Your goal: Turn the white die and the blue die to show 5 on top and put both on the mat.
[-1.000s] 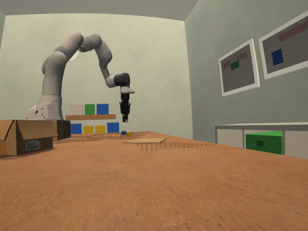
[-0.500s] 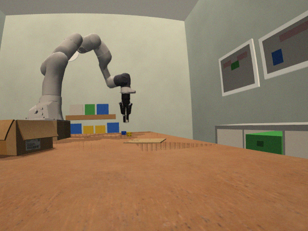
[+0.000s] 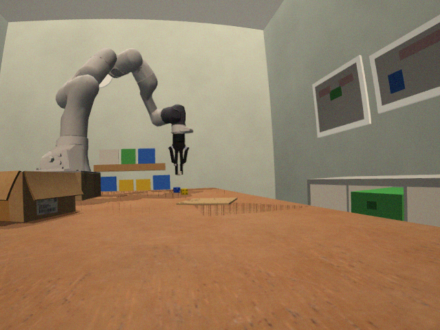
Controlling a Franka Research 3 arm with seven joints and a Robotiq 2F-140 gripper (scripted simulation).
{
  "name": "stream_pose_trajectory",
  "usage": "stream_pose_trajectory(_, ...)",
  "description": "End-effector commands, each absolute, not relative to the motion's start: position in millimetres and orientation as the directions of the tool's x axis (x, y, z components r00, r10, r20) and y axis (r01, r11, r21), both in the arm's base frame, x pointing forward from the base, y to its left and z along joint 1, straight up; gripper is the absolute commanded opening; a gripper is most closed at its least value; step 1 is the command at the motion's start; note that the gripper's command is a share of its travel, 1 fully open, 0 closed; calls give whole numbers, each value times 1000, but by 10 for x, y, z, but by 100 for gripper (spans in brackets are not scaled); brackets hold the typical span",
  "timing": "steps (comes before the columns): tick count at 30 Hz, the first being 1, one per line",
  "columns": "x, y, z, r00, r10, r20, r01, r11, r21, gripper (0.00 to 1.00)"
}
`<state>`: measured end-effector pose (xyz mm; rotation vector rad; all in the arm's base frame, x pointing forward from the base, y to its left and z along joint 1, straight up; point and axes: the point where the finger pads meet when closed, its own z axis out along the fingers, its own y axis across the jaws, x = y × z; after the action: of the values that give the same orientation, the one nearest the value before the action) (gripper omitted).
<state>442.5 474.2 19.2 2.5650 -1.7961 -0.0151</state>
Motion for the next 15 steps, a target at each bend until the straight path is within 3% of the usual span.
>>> stream_pose_trajectory(1, 4452, 4757, 199, 171, -985, 1, -985, -171, 4, 21)
stream_pose_trajectory(15, 4460, 4777, 197, -64, -998, 0, -998, 64, 1, 21)
